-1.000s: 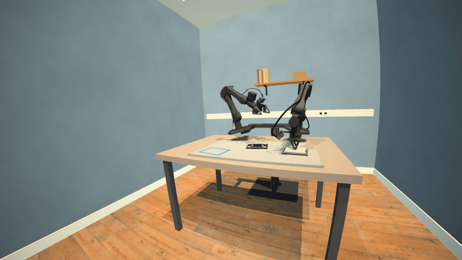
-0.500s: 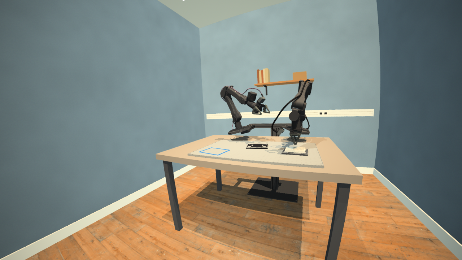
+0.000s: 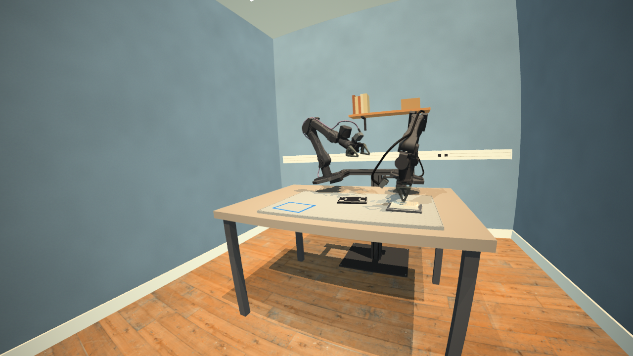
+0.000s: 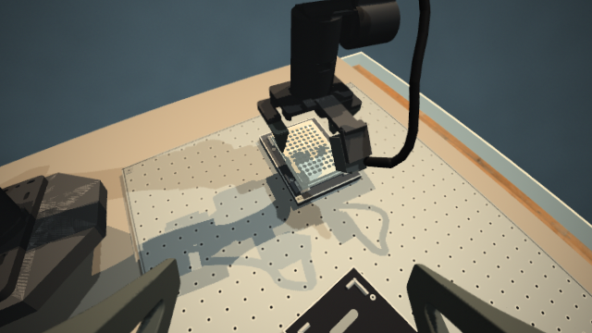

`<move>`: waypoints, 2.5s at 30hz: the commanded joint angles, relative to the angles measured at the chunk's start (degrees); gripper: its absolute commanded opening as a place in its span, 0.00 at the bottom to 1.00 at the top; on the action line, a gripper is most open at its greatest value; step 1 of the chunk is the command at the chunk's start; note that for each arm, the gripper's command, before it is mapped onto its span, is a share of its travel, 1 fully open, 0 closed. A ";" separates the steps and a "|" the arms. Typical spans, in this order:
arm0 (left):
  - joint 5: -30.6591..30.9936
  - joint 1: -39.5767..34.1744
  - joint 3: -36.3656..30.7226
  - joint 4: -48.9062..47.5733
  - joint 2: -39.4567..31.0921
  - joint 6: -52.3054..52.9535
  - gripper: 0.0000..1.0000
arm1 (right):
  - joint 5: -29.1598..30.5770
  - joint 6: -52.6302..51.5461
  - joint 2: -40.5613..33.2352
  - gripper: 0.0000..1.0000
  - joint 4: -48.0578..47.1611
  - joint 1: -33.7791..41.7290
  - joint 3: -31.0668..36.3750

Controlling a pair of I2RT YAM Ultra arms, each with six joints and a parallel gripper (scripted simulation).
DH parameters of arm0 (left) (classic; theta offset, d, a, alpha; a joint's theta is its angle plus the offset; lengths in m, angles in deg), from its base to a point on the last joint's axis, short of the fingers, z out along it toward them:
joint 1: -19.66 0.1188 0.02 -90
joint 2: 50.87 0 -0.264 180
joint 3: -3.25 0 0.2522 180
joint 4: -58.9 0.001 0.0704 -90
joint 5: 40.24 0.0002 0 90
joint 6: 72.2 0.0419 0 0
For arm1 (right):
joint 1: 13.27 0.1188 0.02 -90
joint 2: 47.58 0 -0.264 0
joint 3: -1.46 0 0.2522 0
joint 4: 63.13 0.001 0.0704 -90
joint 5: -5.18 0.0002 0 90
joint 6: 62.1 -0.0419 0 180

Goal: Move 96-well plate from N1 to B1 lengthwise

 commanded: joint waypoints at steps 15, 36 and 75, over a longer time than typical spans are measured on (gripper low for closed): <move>0.82 0.53 -1.50 -5.05 2.07 1.22 1.00 | 0.47 -0.36 -0.82 1.00 0.22 0.23 0.06; 0.83 0.85 -2.04 -6.59 2.91 1.65 1.00 | 0.47 -0.36 -0.82 1.00 0.22 0.23 0.06; 0.82 -0.80 1.31 1.14 -2.01 -0.49 0.79 | -1.46 2.54 -1.57 1.00 2.53 -4.19 -0.23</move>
